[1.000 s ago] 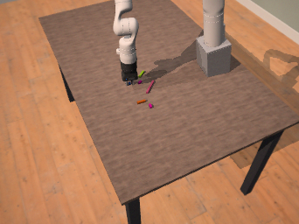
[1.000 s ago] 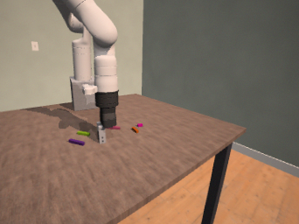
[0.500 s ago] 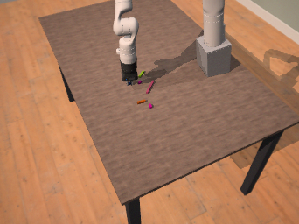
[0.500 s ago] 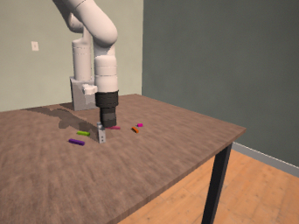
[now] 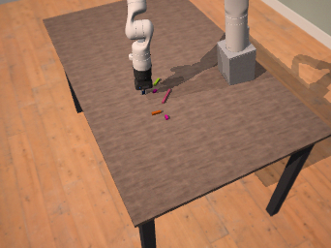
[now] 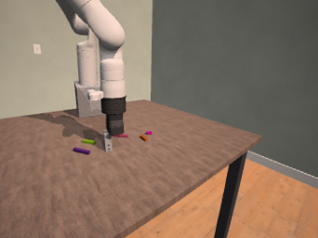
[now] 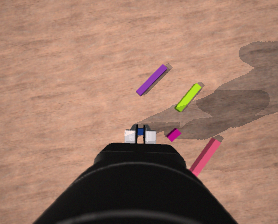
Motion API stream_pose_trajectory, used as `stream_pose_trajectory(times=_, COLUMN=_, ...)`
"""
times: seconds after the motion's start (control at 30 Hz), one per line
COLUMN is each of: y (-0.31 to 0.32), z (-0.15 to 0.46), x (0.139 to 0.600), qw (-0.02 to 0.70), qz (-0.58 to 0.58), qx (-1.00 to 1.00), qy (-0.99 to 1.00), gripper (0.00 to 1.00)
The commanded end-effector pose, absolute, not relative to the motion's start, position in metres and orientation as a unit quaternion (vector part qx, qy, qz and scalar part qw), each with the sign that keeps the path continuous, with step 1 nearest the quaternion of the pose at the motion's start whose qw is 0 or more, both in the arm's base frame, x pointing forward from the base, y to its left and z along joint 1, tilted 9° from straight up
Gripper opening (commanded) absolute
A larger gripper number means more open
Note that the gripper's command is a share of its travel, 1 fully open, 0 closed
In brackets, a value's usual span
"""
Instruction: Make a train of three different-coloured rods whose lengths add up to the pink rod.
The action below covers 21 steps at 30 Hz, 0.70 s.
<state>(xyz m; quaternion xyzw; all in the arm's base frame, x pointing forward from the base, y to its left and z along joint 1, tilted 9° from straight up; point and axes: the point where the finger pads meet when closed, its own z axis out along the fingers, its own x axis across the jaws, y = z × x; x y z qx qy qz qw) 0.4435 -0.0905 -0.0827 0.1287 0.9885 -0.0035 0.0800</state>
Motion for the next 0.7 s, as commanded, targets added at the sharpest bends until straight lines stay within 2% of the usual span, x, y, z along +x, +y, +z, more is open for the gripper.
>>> stream_pose_trajectory(times=0.0, y=-0.091, z=-0.082, x=0.444, qw=0.081, qz=-0.004, qx=0.129, qy=0.988, gripper=0.24)
stream_pose_trajectory(times=0.67, y=-0.090, z=-0.072, x=0.442, qw=0.081, qz=-0.004, qx=0.129, qy=0.988, gripper=0.24)
